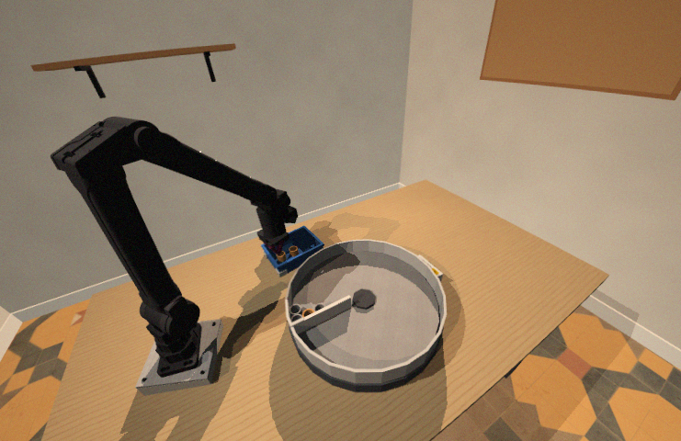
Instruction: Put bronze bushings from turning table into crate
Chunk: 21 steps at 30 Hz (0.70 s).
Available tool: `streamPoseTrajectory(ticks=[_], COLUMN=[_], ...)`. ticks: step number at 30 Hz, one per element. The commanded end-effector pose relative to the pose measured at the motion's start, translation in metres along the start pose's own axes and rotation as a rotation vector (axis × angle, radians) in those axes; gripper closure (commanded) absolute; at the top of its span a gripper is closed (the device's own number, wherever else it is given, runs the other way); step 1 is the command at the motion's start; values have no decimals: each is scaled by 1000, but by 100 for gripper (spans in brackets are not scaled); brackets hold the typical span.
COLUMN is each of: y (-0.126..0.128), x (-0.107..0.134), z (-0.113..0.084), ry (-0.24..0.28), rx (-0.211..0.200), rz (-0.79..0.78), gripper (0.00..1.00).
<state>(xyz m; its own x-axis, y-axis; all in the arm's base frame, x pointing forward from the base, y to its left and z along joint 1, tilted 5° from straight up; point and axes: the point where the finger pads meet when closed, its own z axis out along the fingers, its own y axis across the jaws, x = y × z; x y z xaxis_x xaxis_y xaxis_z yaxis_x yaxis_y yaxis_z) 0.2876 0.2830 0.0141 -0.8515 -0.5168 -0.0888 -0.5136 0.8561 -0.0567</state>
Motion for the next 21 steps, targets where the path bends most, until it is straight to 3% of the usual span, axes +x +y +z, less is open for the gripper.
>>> streamPoseTrajectory(ticks=[1,15,16,21], y=[-6,-6,-6,-6], x=[3,3,3,3], z=[8,8,8,8], ry=[11,11,11,11], rx=[3,3,3,3], rz=[-2,-2,-2,-2], gripper=[100,100,87,87])
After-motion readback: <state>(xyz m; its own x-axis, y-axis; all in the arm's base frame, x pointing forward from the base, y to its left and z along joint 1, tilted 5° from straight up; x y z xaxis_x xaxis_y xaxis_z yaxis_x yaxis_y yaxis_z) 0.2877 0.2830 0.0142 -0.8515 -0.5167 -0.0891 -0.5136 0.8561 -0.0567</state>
